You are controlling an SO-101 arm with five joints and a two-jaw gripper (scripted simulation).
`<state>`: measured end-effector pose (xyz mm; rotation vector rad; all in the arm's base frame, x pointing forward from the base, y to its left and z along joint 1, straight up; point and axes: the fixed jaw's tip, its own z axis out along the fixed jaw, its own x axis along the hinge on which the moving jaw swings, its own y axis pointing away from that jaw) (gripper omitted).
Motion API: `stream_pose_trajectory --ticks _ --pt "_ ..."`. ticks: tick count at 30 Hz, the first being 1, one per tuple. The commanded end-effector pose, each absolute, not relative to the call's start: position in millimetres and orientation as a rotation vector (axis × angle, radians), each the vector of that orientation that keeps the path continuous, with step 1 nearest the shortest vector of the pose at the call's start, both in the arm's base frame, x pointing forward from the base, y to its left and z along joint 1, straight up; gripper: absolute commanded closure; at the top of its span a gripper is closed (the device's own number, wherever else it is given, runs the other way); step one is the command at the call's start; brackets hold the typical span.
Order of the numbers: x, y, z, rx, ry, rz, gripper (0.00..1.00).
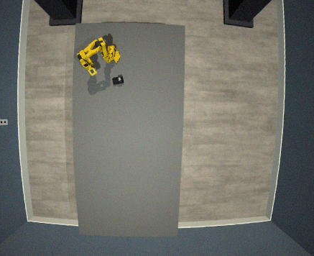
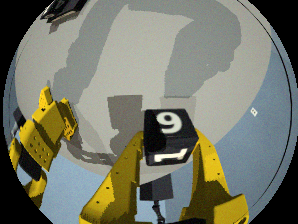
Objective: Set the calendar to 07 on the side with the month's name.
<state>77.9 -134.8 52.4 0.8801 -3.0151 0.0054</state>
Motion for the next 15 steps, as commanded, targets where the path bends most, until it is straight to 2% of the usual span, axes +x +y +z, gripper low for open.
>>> stream_pose_trajectory --ticks 1,15 --pt "79.0 -138.7 56.7 0.887 -3.025 0.073 1.00" --pt "79.1 -138.9 50.7 0.887 -3.025 0.073 1.00"
